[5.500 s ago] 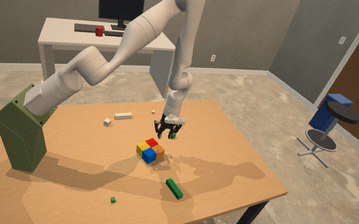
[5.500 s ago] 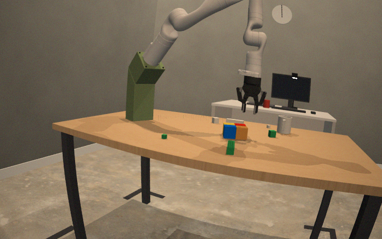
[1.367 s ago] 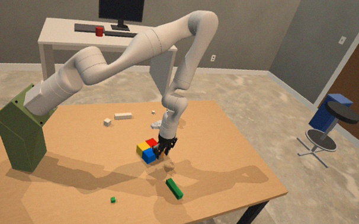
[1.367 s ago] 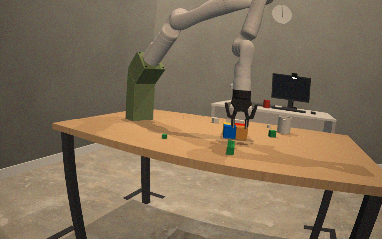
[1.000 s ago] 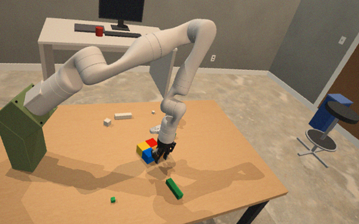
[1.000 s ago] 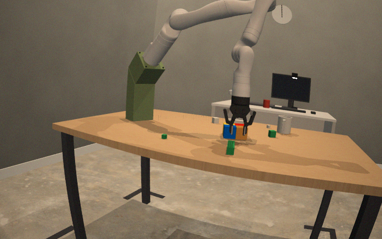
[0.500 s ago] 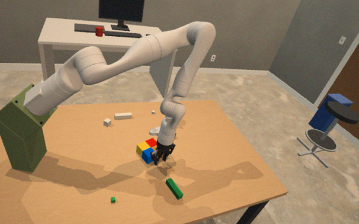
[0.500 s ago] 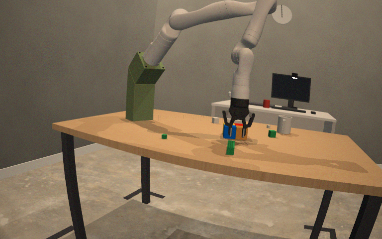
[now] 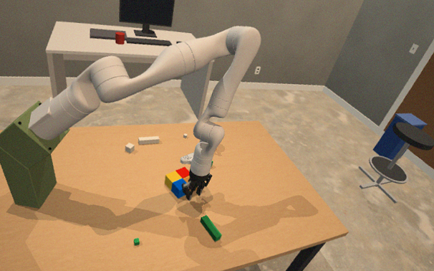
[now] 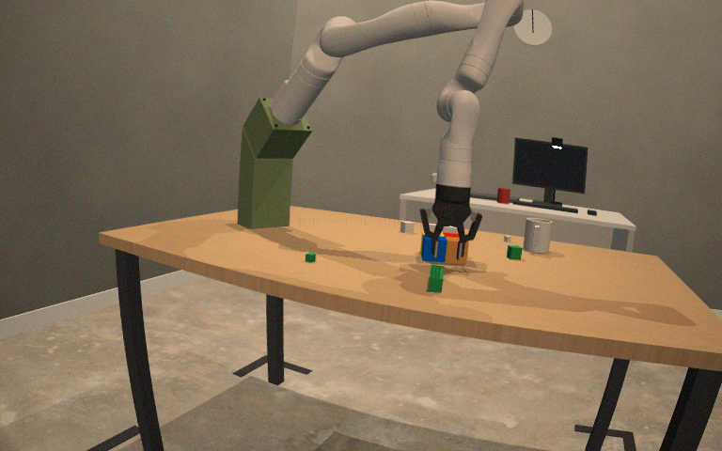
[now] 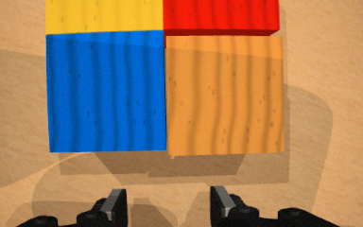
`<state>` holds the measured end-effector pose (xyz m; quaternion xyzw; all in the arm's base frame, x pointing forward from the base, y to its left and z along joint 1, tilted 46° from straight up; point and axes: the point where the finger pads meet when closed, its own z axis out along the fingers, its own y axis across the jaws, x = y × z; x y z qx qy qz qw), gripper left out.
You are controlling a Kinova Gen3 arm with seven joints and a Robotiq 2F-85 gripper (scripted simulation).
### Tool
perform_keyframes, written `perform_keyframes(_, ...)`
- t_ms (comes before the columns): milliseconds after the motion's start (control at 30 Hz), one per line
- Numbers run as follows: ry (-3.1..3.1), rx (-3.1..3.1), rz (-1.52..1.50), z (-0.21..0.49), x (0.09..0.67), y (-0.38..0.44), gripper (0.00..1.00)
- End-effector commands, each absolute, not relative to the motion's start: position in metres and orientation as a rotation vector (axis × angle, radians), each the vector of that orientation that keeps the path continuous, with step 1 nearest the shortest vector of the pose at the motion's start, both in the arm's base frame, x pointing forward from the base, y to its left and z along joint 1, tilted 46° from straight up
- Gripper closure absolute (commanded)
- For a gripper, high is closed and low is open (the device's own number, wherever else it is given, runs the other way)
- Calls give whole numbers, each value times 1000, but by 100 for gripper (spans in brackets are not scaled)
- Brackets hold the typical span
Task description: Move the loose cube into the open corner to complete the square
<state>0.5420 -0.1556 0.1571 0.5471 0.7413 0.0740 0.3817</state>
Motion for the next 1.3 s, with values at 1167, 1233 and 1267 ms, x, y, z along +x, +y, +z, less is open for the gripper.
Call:
perform_keyframes(1167,1891,1396,190,155,542,-150,46)
perform_keyframes(1233,1891,1396,190,154,542,-150,46)
perform_keyframes(1267,1891,1396,190,154,542,-149,46)
